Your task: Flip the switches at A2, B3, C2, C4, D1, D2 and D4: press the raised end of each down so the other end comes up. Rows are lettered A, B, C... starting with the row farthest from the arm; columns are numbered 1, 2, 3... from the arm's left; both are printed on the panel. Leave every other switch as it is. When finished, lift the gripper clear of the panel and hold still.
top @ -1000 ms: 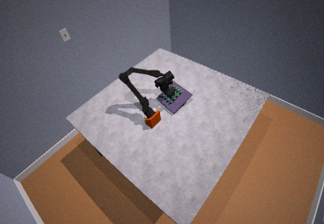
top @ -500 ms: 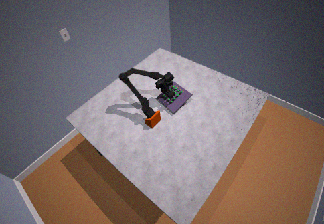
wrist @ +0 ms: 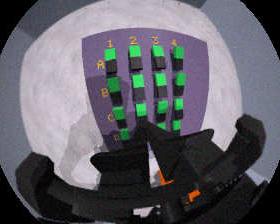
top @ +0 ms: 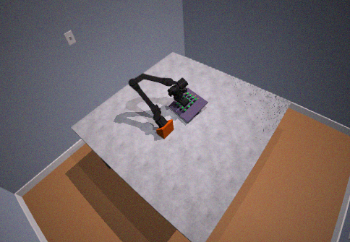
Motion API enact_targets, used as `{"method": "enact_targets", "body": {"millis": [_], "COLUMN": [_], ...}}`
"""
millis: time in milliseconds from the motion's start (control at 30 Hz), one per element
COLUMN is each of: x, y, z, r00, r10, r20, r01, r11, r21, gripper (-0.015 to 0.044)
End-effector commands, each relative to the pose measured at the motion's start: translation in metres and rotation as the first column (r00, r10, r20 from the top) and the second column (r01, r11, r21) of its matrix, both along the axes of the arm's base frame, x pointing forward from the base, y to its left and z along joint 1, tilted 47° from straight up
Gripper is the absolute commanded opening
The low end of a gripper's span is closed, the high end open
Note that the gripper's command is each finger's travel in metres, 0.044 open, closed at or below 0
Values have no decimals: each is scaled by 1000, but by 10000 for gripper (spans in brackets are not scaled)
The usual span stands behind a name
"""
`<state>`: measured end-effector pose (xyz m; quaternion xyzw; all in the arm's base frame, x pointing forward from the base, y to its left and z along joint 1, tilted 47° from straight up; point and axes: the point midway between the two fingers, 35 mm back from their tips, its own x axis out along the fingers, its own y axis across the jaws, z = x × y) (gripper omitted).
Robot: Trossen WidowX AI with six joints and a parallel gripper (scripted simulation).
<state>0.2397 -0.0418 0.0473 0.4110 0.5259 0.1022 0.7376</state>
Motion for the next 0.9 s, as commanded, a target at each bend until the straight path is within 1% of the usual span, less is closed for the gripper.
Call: {"method": "enact_targets", "body": {"millis": [0,867], "x": [0,1], "y": [1,2], "z": [-1,-3], "r00": [1000,1000], "r10": [-3,-3], "r20": [-4,-3], "r01": [3,3], "r11": [1000,1000], "r21": [9,9], "gripper": [0,0]}}
